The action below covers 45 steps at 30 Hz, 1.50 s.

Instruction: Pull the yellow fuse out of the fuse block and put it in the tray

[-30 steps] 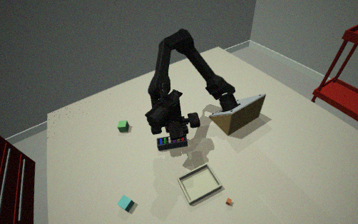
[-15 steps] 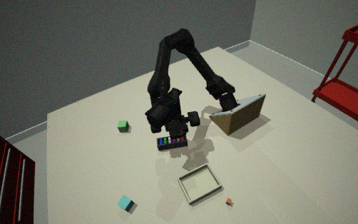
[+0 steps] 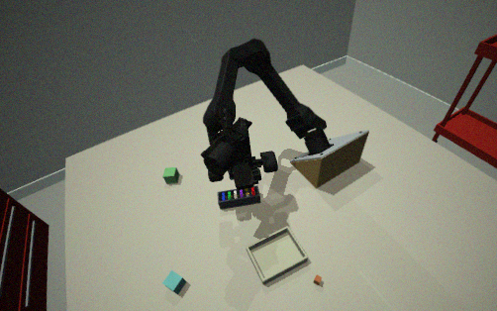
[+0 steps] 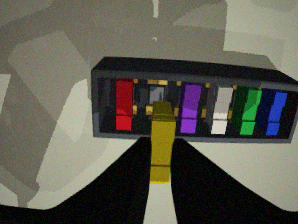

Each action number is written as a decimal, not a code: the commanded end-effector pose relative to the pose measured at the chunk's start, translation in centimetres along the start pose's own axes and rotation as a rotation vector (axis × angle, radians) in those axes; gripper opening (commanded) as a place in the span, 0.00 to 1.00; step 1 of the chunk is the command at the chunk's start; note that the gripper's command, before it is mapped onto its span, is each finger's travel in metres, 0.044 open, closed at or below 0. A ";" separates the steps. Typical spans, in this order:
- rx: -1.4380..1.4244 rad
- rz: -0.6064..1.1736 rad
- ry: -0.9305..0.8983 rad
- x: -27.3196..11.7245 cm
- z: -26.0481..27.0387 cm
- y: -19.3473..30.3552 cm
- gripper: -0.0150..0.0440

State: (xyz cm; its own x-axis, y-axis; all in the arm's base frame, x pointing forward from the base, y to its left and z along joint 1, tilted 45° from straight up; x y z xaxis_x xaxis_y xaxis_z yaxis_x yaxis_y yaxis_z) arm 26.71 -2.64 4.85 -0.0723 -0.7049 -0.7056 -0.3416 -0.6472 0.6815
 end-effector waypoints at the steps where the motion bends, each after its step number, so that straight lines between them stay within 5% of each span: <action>1: 0.004 -0.004 -0.002 -0.6 0.0 0.0 0.25; 10: 0.004 -0.006 -0.003 -1.5 -0.2 -0.7 0.25; 45: 0.006 -0.017 -0.003 -2.1 1.2 -18.1 0.25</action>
State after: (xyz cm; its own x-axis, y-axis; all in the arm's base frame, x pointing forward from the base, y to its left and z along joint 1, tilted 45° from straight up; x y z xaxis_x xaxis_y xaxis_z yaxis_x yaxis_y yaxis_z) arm 31.93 10.11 -5.23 -0.0639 -0.6937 -0.7174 -0.3460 -0.6589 0.6679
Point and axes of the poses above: the point midway between the two fingers, 35 mm back from their tips, its own x axis out along the fingers, its own z axis across the jaws, y = z × x, the point moved 1 cm from there along -x, back along the fingers, and after that the axes turned 8 degrees about -x, right-handed, at the moved point
